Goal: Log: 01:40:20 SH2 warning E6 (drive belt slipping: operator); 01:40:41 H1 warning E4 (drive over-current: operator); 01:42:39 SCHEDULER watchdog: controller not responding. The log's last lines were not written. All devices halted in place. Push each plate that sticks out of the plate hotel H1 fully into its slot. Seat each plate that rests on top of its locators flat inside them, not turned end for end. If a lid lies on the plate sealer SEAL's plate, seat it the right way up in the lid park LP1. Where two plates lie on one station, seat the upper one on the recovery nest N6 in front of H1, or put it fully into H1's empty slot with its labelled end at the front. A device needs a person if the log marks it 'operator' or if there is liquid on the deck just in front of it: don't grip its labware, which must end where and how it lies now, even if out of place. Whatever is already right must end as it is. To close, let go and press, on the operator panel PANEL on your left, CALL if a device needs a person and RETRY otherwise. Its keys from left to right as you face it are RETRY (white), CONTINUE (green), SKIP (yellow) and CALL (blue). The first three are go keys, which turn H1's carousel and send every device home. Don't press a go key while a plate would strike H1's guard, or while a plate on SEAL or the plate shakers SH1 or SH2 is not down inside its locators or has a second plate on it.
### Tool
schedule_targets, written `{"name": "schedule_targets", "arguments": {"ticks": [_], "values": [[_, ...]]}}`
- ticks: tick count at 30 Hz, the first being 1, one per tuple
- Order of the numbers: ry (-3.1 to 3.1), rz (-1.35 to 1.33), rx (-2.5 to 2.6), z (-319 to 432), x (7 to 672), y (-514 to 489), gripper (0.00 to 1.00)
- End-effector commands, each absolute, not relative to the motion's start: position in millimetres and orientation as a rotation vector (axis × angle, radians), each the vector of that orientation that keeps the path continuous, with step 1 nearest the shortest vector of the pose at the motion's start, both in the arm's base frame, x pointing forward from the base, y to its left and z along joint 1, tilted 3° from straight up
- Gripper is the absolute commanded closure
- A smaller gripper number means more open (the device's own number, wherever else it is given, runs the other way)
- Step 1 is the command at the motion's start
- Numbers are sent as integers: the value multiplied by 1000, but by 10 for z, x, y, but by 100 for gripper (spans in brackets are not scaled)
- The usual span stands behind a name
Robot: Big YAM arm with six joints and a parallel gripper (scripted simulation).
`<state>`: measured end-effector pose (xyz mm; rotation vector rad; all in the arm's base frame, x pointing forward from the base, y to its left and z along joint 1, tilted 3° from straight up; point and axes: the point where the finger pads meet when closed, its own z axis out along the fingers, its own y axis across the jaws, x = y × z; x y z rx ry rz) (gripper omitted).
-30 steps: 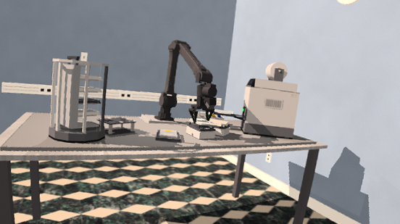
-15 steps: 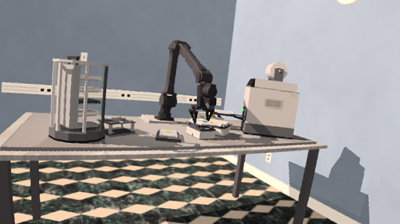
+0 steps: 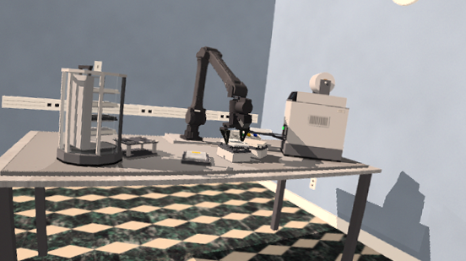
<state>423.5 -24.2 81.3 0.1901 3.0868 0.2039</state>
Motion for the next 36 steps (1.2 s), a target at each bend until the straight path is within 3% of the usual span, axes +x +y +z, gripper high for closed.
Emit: {"name": "schedule_targets", "arguments": {"ticks": [1,36], "values": [[3091,209,181,773,4240,-177,16],[3087,208,180,729,4247,-176,16]]}}
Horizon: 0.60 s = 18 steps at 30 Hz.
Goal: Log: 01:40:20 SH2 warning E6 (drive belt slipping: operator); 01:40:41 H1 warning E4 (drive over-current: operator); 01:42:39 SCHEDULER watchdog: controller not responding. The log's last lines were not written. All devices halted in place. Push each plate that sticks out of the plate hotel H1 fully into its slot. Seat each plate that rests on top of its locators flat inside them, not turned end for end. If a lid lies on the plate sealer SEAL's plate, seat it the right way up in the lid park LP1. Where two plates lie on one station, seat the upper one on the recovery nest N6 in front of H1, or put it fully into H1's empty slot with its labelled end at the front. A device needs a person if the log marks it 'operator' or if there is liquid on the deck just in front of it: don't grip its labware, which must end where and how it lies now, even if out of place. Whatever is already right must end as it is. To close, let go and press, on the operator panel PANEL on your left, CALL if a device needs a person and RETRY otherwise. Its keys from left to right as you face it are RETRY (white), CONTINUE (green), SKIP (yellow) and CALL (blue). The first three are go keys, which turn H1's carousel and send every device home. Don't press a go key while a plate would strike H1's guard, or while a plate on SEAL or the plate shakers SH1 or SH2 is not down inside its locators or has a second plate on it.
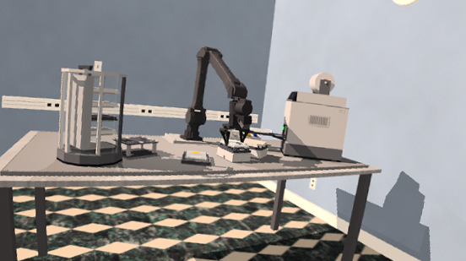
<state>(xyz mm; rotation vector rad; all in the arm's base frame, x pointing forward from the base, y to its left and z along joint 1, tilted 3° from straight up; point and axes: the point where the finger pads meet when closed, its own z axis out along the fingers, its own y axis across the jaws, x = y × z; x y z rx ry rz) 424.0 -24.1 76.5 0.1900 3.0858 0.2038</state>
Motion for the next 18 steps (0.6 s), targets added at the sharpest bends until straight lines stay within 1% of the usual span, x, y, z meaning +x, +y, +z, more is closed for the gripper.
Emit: {"name": "schedule_targets", "arguments": {"ticks": [1,18], "values": [[3089,208,181,722,4244,-176,16],[3090,209,181,694,4241,-175,16]]}}
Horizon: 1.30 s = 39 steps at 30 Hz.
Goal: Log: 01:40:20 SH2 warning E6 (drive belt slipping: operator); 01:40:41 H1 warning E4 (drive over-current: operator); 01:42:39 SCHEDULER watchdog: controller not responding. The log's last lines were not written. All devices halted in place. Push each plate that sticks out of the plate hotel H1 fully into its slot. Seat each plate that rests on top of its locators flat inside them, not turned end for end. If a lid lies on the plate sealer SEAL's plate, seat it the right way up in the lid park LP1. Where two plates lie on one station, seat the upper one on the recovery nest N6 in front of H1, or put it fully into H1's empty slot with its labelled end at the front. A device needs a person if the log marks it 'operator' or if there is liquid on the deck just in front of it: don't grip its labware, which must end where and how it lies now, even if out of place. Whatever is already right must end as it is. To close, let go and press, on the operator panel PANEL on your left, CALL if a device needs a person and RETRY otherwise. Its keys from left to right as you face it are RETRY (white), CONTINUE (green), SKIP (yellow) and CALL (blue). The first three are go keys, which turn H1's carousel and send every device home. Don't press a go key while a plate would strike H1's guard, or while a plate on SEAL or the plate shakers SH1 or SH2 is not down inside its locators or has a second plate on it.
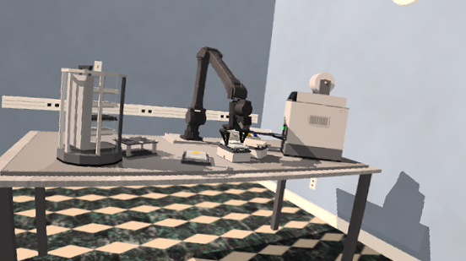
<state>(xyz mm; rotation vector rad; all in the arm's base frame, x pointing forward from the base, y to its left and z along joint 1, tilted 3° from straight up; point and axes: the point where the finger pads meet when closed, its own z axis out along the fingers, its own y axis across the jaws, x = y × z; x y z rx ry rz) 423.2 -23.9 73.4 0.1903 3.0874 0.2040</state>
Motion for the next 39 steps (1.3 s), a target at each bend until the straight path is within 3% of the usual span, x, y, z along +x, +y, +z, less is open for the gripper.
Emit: {"name": "schedule_targets", "arguments": {"ticks": [1,39], "values": [[3090,209,181,686,4244,-175,16],[3089,208,180,623,4251,-174,16]]}}
